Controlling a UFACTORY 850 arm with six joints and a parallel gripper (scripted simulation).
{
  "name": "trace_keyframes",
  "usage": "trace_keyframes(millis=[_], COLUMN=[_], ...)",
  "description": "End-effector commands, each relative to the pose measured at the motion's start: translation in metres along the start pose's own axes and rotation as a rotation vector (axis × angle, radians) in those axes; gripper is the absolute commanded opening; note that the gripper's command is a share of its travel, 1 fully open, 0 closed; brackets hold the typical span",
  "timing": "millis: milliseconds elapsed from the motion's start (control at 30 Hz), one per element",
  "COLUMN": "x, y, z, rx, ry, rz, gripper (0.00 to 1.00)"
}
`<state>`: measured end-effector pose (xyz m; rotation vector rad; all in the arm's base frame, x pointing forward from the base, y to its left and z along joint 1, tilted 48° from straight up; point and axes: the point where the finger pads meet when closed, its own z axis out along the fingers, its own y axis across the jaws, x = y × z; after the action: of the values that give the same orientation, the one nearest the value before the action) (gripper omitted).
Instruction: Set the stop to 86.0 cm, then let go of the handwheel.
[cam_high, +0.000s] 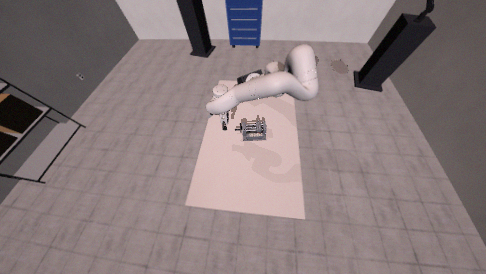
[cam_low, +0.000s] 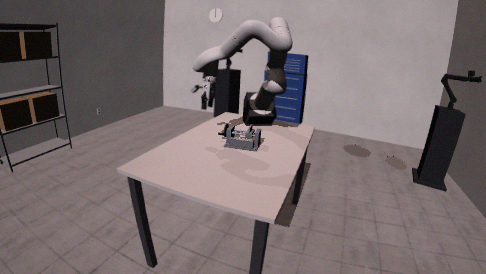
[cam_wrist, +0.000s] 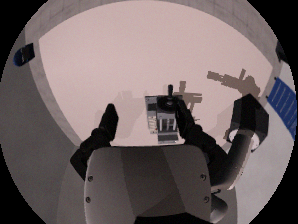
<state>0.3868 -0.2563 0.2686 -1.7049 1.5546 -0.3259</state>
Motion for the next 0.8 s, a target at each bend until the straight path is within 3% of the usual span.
trace_keyframes(millis=[0, 267, 767], x=[-0.040, -0.063, -0.064], y=[0.043, 0.066, 0.067], z=[0.001, 0.004, 0.004], rx=[-0.029, -0.045, -0.046], ry=[-0.032, -0.056, -0.057], rz=[-0.028, -0.043, -0.044], gripper=[1.00, 1.00, 1.00])
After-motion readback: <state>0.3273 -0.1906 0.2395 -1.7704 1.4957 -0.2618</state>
